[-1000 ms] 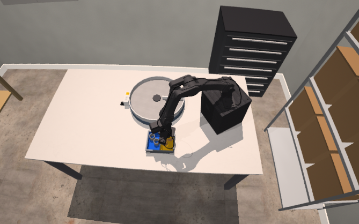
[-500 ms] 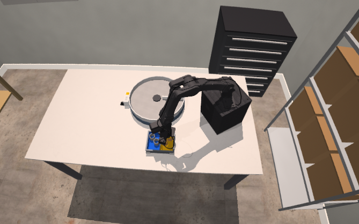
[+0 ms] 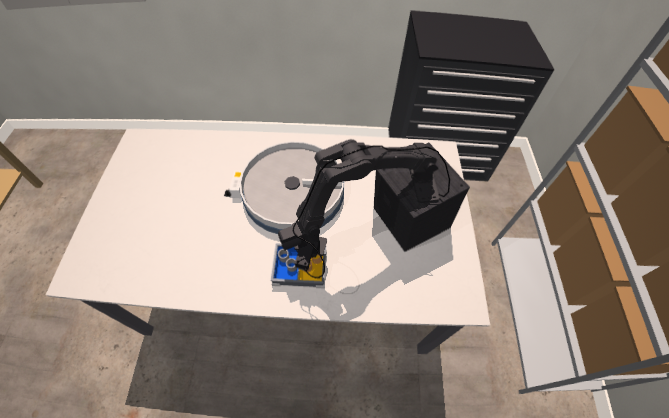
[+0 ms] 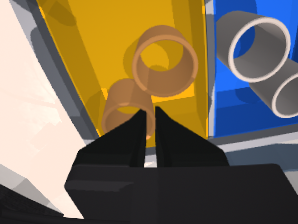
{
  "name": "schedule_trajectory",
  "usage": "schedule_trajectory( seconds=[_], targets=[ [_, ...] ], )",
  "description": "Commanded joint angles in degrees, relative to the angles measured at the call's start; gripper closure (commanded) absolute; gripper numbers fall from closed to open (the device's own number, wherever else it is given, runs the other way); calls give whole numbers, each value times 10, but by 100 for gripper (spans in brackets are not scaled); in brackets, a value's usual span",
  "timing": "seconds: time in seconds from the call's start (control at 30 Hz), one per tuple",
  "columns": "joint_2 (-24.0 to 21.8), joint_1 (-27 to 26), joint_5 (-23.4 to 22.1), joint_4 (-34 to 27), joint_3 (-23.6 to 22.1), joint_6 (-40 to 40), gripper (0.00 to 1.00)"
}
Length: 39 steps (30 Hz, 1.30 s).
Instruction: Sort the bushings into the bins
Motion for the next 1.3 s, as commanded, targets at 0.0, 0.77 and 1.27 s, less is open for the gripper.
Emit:
schedule_trajectory(
  seconds=[0.0,0.77,1.27],
  targets=[
    [2,-7,-1,0,15,-4,100],
    [2,-7,-1,0,15,-3,85],
    [1,-7,-1,0,15,-4,85]
  ],
)
